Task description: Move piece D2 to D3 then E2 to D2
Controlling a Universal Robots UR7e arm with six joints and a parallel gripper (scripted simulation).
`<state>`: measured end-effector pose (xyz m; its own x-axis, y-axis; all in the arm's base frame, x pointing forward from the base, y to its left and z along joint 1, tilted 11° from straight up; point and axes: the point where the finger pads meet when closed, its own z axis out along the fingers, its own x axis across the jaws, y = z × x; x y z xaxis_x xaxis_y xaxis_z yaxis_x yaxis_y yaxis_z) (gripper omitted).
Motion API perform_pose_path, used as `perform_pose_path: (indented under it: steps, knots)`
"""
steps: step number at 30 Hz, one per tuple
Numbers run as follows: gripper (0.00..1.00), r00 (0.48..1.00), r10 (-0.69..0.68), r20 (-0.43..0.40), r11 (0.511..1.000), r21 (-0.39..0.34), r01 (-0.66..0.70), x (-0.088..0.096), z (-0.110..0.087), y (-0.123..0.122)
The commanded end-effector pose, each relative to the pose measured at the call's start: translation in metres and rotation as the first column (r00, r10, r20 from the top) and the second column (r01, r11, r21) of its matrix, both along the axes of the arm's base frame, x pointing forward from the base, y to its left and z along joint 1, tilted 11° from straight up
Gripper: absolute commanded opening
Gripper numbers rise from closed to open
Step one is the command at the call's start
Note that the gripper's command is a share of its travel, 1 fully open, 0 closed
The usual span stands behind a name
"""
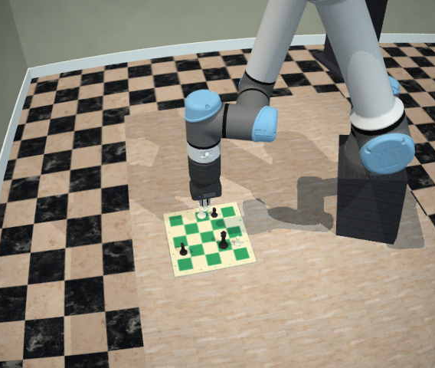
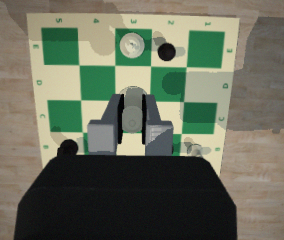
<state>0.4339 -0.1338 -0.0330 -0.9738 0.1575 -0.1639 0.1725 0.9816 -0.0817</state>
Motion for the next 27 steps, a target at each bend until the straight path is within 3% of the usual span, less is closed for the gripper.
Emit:
perform_pose_path:
  steps: [1, 15, 27]
  knots:
    - [0.0, 1.0, 0.0, 0.002, 1.0, -0.001, 0.0, 0.003, -0.014, -0.002]
    - [0.0, 1.0, 0.0, 0.002, 1.0, -0.001, 0.0, 0.011, -0.064, -0.009]
    - [0.0, 1.0, 0.0, 0.002, 1.0, -0.001, 0.0, 0.013, -0.073, -0.01]
